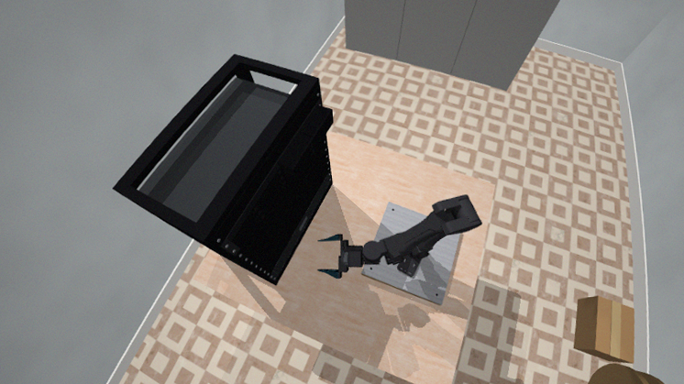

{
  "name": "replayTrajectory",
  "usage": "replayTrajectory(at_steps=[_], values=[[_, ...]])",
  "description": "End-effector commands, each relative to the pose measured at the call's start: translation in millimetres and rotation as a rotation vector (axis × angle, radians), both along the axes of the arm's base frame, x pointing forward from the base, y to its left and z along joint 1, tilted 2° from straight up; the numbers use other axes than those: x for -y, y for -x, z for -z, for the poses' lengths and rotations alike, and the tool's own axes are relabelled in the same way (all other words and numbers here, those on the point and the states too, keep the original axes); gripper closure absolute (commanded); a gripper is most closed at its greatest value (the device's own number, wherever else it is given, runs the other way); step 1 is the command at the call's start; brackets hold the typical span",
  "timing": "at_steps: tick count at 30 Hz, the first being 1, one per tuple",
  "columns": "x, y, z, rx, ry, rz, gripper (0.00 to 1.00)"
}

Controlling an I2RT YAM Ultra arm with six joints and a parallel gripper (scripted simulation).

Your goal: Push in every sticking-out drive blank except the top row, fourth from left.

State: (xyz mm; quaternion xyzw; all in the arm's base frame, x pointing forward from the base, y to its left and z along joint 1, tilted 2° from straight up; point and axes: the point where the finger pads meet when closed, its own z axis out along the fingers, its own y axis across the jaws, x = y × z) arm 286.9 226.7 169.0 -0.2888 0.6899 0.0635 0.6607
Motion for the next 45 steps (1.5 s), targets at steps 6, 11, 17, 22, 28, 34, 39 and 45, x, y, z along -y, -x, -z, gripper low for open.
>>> replayTrajectory(at_steps=[6,11,17,22,28,34,39,45], values=[[26,7.1,-49,-0.066,-0.254,0.049,0.0],[38,11.9,-64,-0.089,-0.346,0.069,0.0],[69,24.1,-104,-0.147,-0.591,0.125,0.0],[105,39.8,-150,-0.217,-0.874,0.184,0.0],[128,45.2,-179,-0.296,-1.075,0.252,0.0],[161,57.2,-226,-0.365,-1.344,0.319,0.0],[182,64.6,-255,-0.407,-1.519,0.36,0.0],[194,68.3,-270,-0.429,-1.611,0.382,0.0]])
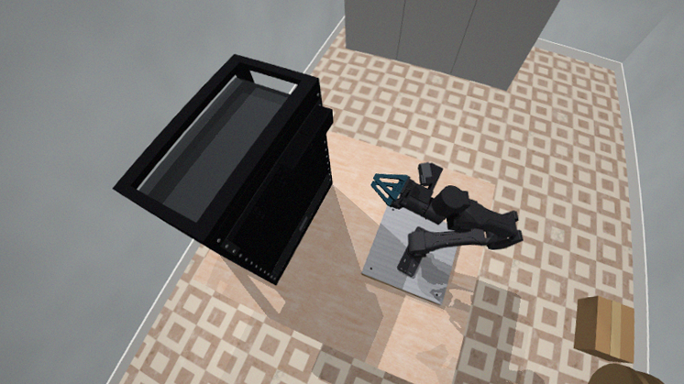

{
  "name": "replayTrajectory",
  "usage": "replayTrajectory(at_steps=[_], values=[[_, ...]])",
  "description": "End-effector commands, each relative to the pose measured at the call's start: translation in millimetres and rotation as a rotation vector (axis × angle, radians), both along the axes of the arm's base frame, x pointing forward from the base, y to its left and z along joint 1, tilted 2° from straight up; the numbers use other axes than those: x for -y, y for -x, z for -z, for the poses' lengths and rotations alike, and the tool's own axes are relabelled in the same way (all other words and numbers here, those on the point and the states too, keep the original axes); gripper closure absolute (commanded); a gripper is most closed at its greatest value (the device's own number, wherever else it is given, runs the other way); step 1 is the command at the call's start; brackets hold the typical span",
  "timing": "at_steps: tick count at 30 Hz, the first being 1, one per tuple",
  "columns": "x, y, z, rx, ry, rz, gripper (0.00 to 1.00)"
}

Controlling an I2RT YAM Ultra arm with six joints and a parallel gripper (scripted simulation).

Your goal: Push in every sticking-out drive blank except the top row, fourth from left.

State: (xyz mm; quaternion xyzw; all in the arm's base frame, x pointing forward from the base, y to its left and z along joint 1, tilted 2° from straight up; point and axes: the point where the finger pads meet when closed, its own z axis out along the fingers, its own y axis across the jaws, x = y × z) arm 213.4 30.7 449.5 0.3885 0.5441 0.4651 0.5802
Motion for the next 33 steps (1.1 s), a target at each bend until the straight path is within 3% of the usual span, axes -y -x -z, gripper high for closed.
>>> replayTrajectory(at_steps=[1,14,33], values=[[0,-4.5,7,-0.125,-0.066,-0.073,0.0],[18,1.0,-17,-0.155,-0.215,-0.044,0.0],[25,3.6,-26,-0.166,-0.274,-0.031,0.0]])
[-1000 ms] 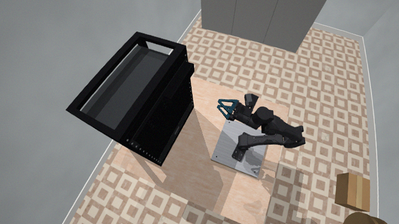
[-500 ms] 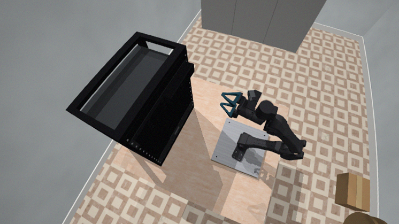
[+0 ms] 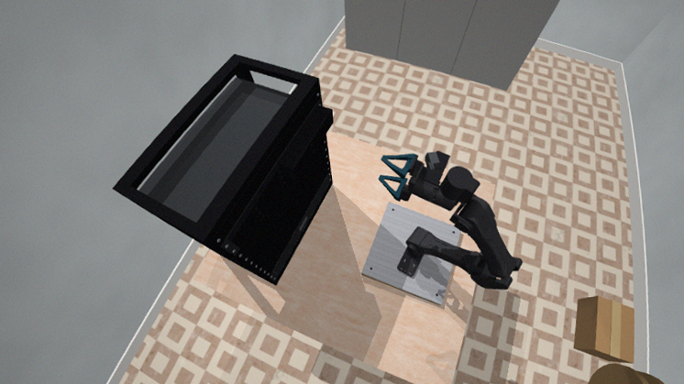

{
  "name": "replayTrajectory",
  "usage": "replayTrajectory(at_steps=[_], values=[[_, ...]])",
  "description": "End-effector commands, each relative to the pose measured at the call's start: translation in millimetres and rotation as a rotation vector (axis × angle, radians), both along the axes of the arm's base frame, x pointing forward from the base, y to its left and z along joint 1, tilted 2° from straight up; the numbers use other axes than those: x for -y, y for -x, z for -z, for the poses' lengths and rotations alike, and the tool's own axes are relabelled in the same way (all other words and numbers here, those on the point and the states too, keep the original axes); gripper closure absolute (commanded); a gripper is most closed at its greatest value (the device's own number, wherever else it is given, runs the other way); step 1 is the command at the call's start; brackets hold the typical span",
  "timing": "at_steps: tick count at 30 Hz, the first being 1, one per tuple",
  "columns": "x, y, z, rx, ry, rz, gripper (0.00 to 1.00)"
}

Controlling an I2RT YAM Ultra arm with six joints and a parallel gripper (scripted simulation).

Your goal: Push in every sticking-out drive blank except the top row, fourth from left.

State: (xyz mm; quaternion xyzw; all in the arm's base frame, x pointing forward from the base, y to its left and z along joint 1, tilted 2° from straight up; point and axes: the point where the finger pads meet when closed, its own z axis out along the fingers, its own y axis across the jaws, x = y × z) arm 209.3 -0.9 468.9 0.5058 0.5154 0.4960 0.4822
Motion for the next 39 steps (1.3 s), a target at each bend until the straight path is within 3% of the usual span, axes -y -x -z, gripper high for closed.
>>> replayTrajectory(at_steps=[1,25,34,39], values=[[-6,-0.5,-7,0.001,-0.001,-0.054,0.0],[-6,0.9,-11,0.013,-0.003,-0.053,0.0],[-10,-8.8,-15,0.025,-0.003,-0.062,0.0],[-15,-31.5,-17,0.026,-0.005,-0.062,0.0]])
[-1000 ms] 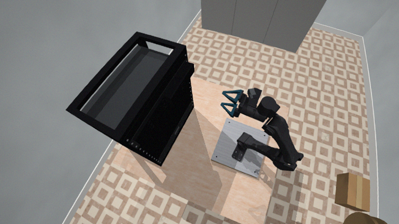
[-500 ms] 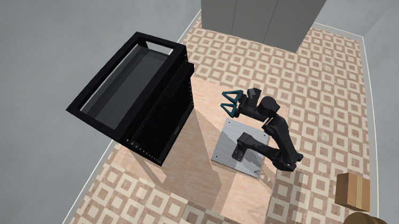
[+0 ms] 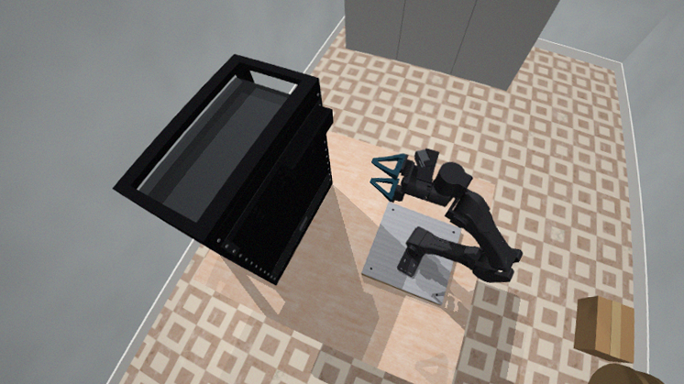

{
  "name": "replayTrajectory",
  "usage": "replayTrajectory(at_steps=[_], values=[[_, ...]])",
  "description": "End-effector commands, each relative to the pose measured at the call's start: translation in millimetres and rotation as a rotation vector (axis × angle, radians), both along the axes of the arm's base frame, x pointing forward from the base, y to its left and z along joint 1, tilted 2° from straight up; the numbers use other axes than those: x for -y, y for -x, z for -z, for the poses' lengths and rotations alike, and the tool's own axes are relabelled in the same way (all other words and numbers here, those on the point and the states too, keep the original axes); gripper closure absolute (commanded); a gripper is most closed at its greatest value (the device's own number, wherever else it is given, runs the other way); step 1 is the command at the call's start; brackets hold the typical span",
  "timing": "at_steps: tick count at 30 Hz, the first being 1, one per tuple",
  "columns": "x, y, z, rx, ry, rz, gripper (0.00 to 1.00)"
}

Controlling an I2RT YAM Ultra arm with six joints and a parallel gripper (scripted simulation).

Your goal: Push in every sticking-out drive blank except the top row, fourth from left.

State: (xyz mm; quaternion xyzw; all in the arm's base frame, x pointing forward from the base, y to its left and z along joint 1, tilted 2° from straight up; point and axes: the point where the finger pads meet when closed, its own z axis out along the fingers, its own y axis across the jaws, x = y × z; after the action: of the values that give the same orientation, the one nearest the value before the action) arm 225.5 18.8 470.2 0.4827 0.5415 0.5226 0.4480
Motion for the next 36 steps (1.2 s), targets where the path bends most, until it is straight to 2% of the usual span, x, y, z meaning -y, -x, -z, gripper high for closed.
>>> replayTrajectory(at_steps=[1,4,7,8,10,12,14,36], values=[[3,-22.2,-16,0.036,0.007,0.048,0.0],[0,-40.5,-18,0.037,0.008,0.048,0.0],[-2,-46.2,-18,0.037,0.009,0.048,0.0],[-2,-46.3,-18,0.037,0.01,0.048,0.0],[-1,-32.8,-27,0.073,0.008,0.048,0.0],[-1,-32.8,-27,0.073,0.008,0.048,0.0],[-1,-40.9,-22,0.051,0.01,0.051,0.0],[-1,-40.9,-21,0.048,0.01,0.051,0.0]])
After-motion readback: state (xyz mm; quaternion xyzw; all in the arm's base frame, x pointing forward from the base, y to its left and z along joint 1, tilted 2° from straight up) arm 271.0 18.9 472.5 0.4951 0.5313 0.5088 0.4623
